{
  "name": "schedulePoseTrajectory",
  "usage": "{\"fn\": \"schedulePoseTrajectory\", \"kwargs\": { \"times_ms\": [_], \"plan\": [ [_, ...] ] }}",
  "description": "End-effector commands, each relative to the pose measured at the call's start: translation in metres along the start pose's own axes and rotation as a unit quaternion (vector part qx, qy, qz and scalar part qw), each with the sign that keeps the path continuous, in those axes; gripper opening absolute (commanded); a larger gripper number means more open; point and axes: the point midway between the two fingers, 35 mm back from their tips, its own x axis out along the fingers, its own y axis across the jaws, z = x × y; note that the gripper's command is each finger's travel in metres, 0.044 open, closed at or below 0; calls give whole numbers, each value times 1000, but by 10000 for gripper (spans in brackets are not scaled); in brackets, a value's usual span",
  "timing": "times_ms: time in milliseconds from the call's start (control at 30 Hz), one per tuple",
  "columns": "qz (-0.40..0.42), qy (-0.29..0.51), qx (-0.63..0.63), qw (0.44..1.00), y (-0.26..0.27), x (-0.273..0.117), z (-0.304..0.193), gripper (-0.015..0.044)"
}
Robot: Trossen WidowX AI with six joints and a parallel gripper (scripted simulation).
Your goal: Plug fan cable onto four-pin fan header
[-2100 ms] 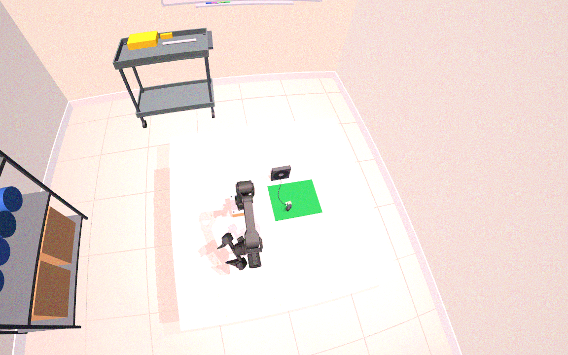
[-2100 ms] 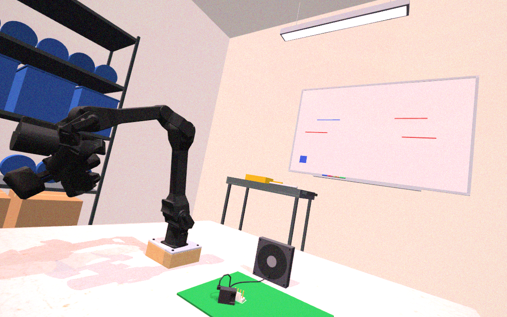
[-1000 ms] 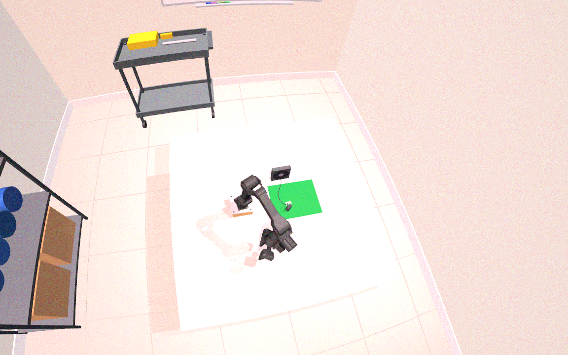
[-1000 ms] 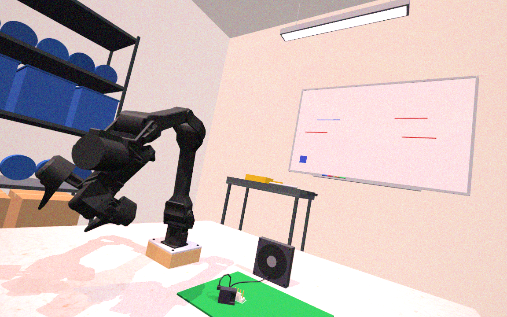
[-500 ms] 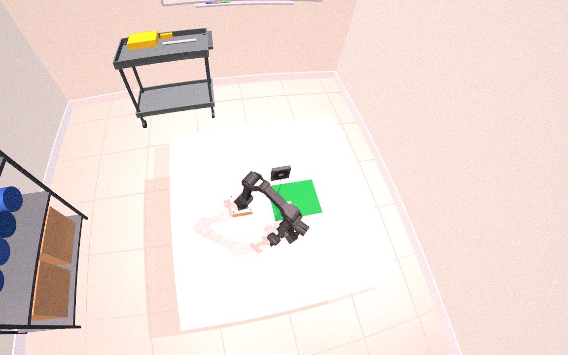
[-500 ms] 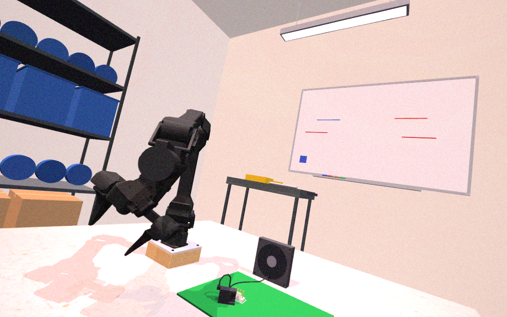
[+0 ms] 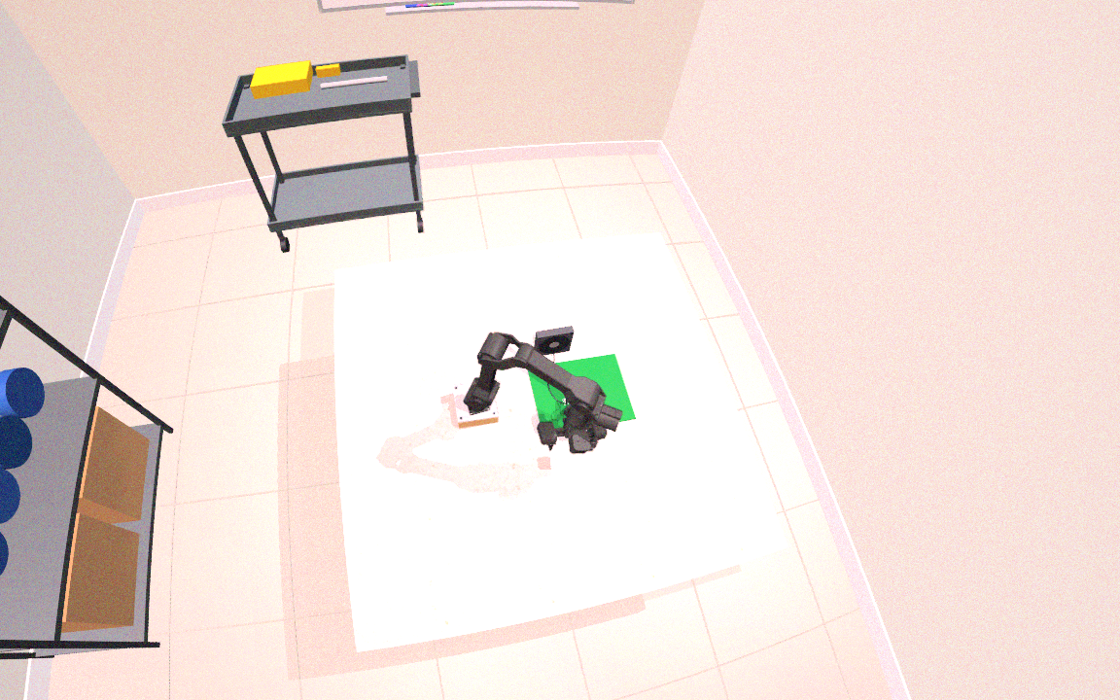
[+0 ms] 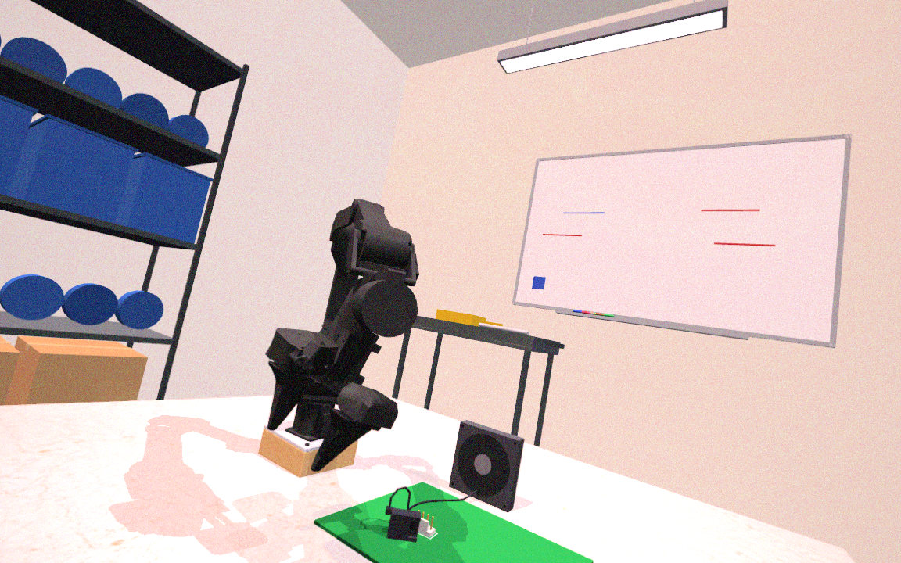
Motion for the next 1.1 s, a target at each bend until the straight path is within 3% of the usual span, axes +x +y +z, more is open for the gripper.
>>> {"fn": "schedulePoseTrajectory", "kwargs": {
  "times_ms": [0, 400, 833, 1067],
  "plan": [
    [48, 64, 218, 973, 30, -26, -63, 440],
    [30, 147, 425, 893, 47, -47, -135, 440],
    [30, 148, 428, 891, 47, -48, -136, 440],
    [30, 148, 428, 891, 58, 5, -149, 440]
  ]
}}
